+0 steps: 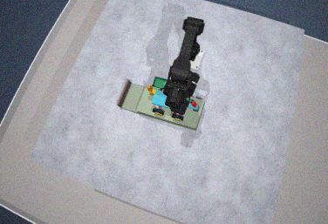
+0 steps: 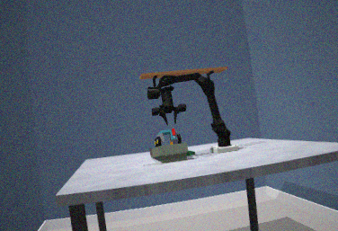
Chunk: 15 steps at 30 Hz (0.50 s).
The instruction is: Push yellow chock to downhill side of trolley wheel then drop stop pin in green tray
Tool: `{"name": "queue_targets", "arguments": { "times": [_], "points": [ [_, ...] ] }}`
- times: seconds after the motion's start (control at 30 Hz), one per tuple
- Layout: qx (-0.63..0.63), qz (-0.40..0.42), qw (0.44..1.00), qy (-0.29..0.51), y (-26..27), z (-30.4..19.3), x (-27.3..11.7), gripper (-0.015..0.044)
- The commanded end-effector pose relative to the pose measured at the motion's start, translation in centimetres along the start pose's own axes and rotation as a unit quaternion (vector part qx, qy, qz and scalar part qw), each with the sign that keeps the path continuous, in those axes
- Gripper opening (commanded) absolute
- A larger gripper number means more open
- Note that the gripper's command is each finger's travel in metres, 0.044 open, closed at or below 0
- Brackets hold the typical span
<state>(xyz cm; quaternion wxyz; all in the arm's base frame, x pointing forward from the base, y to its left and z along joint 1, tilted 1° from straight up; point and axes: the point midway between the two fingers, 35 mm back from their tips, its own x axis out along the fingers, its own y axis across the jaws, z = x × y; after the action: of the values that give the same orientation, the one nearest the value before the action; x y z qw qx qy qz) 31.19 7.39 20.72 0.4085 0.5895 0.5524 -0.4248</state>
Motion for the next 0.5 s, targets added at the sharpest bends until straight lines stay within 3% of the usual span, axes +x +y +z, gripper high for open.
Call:
{"name": "queue_targets", "arguments": {
  "times": [0.0,0.47],
  "points": [
    [-0.044,-0.001,0.999,0.007,-0.3,-1.1,-0.1,0.019],
    [-0.044,-0.001,0.999,0.008,-0.2,-1.1,1.0,0.019]
  ]
}}
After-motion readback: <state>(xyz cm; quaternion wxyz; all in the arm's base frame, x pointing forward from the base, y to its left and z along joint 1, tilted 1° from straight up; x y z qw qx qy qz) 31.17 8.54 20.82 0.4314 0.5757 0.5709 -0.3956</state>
